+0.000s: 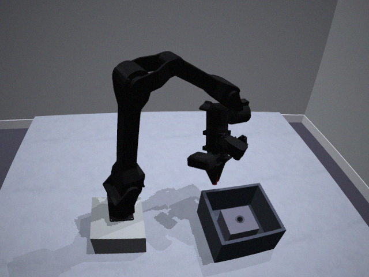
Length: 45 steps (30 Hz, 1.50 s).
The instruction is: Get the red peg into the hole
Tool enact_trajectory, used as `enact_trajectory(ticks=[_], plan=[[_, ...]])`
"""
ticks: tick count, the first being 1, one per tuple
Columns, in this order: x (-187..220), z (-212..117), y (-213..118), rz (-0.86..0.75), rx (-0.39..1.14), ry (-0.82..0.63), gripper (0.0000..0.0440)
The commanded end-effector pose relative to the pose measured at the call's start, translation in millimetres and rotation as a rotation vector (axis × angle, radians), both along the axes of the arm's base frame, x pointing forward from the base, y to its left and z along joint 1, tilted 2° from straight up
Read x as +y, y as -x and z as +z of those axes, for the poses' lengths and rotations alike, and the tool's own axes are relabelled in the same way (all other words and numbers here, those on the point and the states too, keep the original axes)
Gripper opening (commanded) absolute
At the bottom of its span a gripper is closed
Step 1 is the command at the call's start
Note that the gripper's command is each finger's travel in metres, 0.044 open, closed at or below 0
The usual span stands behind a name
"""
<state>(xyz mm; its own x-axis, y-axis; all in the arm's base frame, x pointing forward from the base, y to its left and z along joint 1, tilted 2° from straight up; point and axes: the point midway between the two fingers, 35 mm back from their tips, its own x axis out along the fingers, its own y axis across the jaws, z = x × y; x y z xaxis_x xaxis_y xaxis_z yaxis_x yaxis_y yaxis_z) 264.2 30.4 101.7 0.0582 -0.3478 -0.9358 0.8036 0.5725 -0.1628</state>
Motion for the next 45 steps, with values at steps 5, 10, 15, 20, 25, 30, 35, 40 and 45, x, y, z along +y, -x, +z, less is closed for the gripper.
enact_trajectory(ticks=[5,10,15,20,25,30,35,40,45], plan=[[-32.1,0.7,-20.3,-0.049,-0.025,0.006,0.0000],[-52.9,-4.6,-33.4,-0.060,-0.033,-0.001,0.0000],[-70.9,-12.8,-45.0,-0.053,-0.034,-0.021,0.0000],[-85.7,-22.6,-54.3,-0.029,-0.028,-0.047,0.0000],[-95.0,-35.6,-61.2,0.009,-0.018,-0.076,0.0000],[-98.2,-50.8,-62.1,0.056,0.009,-0.112,0.0012],[-100.2,-64.6,-62.1,0.088,0.039,-0.146,0.0118],[-106.6,-66.1,-70.5,0.110,0.039,-0.165,0.0190],[-110.9,-58.6,-87.1,0.118,0.022,-0.195,0.0321]])
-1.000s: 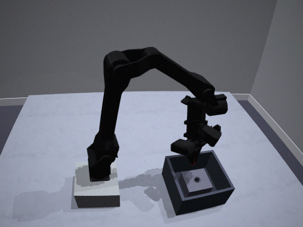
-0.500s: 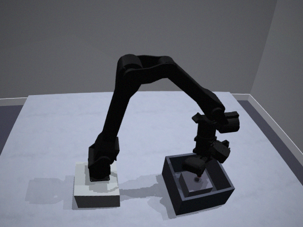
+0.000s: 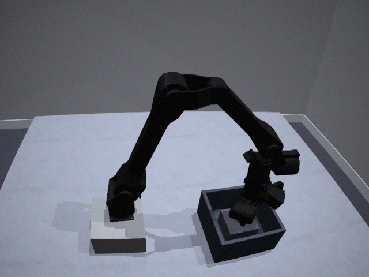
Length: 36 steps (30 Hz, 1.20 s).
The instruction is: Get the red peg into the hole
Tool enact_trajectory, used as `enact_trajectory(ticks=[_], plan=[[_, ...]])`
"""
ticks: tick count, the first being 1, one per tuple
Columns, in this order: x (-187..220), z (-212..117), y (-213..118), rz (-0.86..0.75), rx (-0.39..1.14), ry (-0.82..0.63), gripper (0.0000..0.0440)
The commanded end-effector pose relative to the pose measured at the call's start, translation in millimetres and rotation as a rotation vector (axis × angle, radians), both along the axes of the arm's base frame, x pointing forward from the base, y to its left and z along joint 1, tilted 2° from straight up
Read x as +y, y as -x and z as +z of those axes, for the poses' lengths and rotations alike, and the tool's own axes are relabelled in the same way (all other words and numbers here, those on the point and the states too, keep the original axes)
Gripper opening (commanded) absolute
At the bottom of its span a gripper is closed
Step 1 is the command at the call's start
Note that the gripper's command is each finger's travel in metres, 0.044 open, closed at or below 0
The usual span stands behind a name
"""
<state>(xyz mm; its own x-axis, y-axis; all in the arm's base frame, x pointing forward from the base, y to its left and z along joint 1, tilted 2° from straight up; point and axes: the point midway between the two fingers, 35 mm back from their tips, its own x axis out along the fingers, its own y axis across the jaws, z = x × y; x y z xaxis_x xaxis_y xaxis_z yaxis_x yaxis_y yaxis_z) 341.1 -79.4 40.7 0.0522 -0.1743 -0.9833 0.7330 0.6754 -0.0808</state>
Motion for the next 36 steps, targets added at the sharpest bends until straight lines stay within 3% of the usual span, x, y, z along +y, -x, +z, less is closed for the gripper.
enact_trajectory(ticks=[1,5,18,36], plan=[[-1.3,4.9,-14.6,0.012,-0.020,-0.030,0.0348],[-2.7,13.1,-31.0,0.026,-0.040,-0.057,0.0440],[7.8,46.3,-84.2,0.090,-0.159,-0.144,0.0440],[8.2,47.1,-85.6,0.093,-0.163,-0.145,0.0440]])
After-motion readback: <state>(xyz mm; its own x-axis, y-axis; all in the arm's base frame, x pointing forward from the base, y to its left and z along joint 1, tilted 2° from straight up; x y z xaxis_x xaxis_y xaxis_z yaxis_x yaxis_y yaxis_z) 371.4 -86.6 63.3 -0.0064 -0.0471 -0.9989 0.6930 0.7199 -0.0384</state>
